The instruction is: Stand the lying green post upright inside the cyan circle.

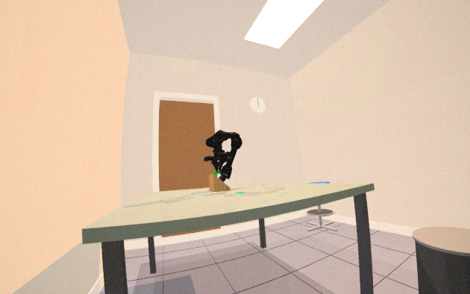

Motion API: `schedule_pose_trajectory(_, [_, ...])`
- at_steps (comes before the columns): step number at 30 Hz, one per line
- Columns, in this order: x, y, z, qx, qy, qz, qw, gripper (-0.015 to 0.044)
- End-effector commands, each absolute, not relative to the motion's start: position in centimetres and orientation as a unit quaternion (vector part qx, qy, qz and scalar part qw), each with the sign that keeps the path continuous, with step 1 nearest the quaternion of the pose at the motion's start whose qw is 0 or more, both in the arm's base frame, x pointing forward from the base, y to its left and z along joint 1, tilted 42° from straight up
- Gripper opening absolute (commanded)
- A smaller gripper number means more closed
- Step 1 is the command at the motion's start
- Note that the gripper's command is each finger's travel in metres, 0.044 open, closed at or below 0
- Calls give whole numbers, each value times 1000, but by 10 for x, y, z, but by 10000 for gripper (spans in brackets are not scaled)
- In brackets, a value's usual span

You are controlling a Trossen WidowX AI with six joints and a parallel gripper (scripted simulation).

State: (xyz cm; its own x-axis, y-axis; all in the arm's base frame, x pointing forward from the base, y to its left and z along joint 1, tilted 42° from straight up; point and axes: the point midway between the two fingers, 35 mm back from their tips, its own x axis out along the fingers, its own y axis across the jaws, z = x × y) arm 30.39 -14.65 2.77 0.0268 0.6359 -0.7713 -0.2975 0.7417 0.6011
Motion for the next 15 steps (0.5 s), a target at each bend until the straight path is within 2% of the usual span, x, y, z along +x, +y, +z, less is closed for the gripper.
schedule_pose_trajectory(1, [310,-136,38,166,624,310,698,23])
schedule_pose_trajectory(15, [324,-105,68,248,654,238,674,23])
